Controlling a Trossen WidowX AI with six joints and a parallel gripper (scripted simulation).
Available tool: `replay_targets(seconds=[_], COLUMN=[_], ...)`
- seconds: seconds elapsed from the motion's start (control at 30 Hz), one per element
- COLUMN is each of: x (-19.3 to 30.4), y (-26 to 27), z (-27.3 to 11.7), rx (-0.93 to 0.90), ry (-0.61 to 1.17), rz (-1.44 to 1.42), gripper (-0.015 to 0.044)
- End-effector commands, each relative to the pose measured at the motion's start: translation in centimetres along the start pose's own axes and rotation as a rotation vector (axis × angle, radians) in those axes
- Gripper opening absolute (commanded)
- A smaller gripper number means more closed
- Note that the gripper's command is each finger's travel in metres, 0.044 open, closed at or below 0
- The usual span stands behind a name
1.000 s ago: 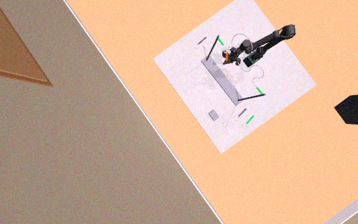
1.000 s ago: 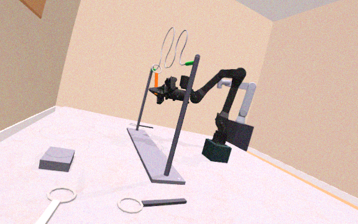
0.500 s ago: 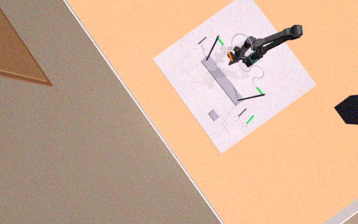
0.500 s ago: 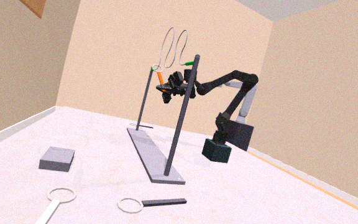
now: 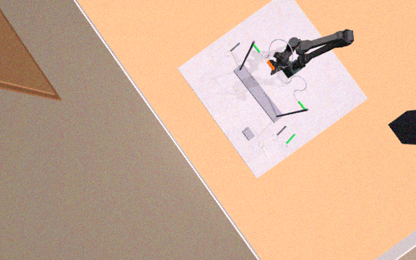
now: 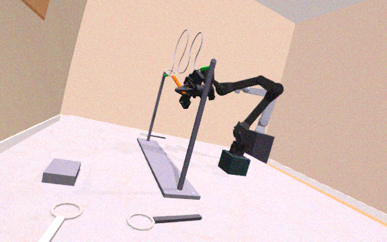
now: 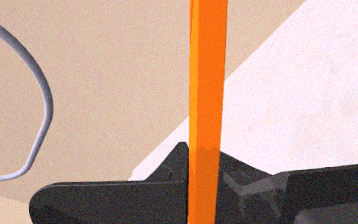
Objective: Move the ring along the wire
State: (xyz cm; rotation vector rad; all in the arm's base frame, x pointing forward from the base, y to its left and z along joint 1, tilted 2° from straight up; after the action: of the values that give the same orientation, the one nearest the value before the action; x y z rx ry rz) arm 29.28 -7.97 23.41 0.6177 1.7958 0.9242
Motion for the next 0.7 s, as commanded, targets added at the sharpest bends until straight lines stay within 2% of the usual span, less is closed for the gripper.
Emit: replay_targets(seconds=[0.0,0.67], x=[-0.4,-1.5], y=[1.1,4.1], z=[-0.6,-2.4], rx=[-0.023,-0.12], ry=[0.021,0.156], rz=[0.028,0.242], gripper=[-0.015,-0.015])
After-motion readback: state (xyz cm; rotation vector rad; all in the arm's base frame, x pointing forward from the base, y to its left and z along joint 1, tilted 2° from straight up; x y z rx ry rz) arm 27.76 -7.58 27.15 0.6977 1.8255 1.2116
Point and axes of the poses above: the point midway between the two fingers, 35 mm back from their tips, its own z axis out along the fingers, its own y axis across the jaws, x = y × z, the point moved 4 cm from there along -z, back along the fingers
